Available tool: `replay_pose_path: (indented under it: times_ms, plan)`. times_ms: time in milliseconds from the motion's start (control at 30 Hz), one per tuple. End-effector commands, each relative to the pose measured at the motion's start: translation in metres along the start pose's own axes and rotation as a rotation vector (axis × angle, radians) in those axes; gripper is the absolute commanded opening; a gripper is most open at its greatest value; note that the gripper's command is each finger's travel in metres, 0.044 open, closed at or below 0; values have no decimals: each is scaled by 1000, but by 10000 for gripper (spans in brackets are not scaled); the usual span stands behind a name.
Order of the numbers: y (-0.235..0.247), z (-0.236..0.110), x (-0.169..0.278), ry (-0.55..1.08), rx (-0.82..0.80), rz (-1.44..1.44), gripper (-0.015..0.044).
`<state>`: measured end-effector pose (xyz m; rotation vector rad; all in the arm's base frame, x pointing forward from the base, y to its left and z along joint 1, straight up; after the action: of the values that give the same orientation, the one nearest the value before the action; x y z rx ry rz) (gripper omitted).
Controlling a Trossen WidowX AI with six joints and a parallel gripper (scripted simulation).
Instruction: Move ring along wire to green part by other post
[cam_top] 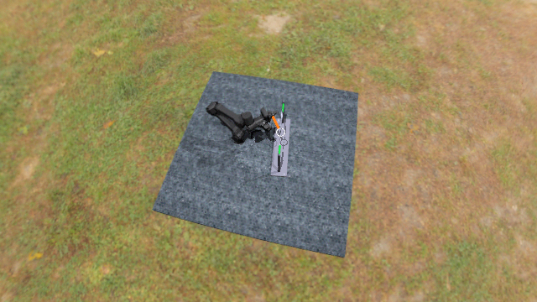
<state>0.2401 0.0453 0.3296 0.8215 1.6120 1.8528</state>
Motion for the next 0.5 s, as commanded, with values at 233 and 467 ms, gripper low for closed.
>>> replay_pose_path:
  times_ms: [233,467]
  plan:
    - [16,-1,-2,5,-12,34,-150]
    - [18,-2,-3,6,9,11,-150]
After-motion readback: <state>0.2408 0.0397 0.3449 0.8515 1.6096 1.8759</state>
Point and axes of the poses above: the point midway between the two fingers, 35 mm back from their tips, its own z axis out along the fingers, its own y axis across the jaws, x = y × z, the point moved 1 cm from there along -z, back along the fingers, and after that the axes turned 5 degrees about -z, right-handed, at the moved point
